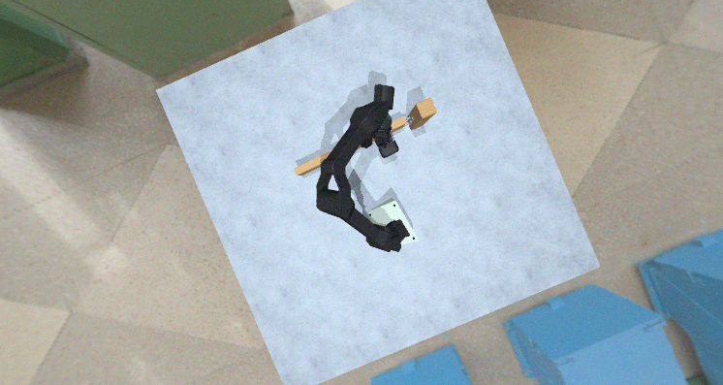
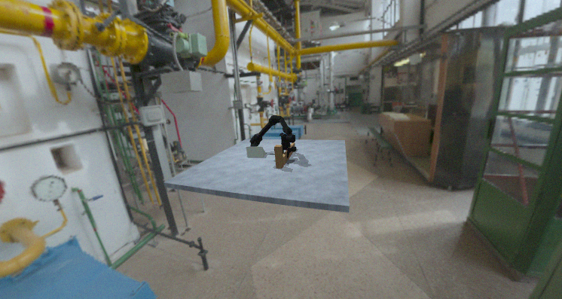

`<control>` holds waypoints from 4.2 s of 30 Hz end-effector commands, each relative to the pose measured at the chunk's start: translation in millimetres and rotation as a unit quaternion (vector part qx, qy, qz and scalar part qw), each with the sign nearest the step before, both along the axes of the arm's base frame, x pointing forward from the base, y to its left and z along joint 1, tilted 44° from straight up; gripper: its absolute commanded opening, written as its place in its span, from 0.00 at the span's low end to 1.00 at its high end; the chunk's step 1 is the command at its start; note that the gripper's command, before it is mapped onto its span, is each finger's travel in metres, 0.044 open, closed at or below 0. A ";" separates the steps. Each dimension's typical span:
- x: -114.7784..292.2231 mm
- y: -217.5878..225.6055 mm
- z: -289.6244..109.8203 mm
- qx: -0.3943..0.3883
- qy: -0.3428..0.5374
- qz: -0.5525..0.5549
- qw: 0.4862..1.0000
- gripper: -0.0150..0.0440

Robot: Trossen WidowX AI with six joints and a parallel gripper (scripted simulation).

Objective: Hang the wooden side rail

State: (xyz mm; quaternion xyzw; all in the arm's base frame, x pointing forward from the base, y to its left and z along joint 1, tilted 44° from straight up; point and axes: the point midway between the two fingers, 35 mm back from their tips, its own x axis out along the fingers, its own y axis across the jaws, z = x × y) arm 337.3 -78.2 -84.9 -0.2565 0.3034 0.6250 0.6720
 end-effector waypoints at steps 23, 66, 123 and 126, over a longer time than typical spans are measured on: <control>-10.8 1.5 0.8 0.003 0.013 -0.013 1.000 0.25; -8.3 -2.8 3.7 0.003 0.013 -0.013 1.000 0.25; -8.6 -9.5 10.6 0.003 0.013 -0.013 1.000 0.25; -8.7 -9.8 10.9 0.003 0.013 -0.013 1.000 0.25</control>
